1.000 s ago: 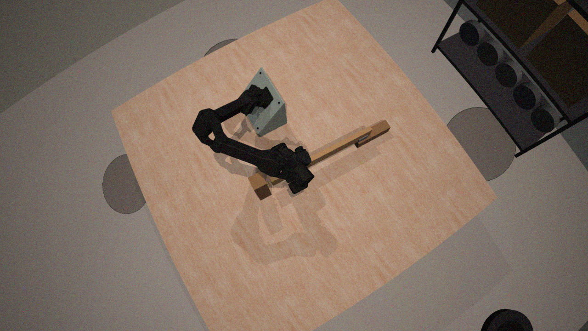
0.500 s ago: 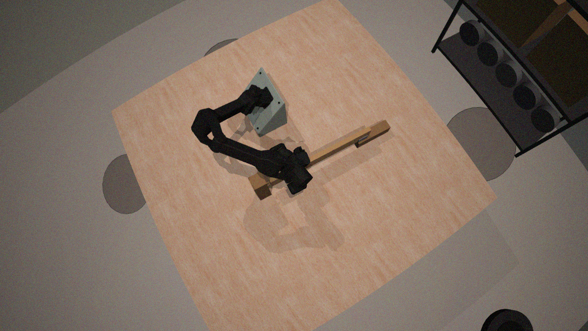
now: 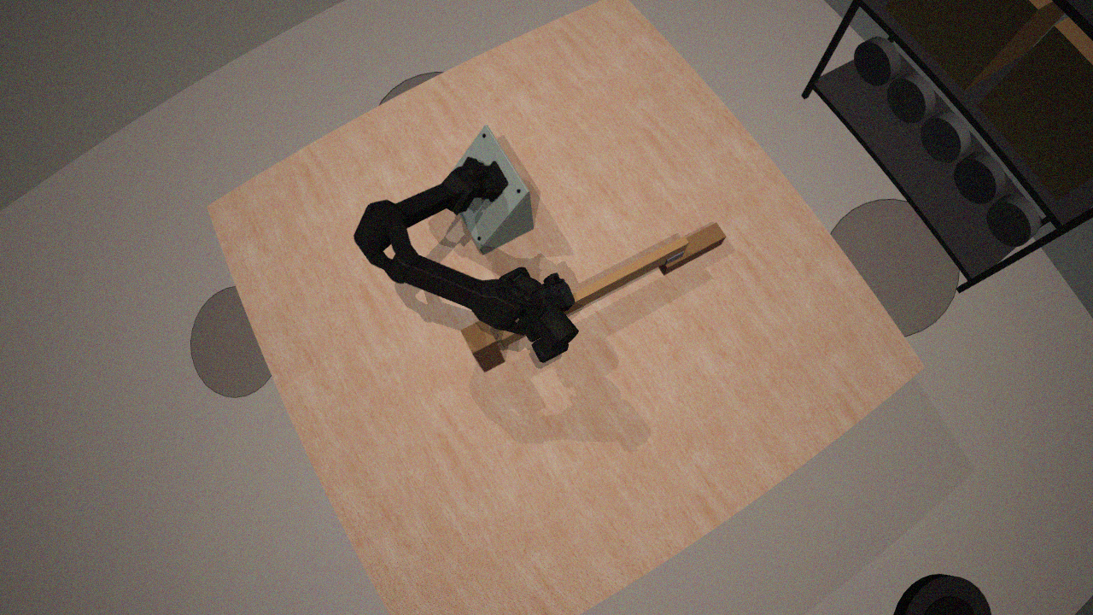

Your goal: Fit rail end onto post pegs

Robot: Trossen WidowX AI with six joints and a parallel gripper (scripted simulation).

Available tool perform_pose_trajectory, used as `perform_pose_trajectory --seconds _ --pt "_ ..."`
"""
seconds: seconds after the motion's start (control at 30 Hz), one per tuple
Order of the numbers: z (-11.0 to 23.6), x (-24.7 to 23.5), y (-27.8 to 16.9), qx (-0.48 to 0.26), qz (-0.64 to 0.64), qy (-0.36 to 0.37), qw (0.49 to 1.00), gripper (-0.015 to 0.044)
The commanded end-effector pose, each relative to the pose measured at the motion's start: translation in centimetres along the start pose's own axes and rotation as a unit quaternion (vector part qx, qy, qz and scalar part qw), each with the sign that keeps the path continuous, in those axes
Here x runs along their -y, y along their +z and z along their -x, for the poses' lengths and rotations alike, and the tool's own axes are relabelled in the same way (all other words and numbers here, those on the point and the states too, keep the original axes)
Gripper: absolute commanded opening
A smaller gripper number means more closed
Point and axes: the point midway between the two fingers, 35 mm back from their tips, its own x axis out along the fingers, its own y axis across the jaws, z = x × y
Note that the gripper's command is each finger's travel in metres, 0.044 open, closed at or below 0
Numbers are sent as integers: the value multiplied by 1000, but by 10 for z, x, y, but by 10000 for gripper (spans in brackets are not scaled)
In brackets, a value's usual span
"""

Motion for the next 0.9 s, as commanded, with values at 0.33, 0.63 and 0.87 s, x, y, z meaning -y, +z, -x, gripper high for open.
perform_pose_trajectory --seconds 0.33,0.63,0.87 --pt "2 1 -5 -1 2 -3 1000 0" --pt "1 1 -8 -1 2 -3 1000 0" --pt "1 1 -10 -1 2 -3 1000 0"
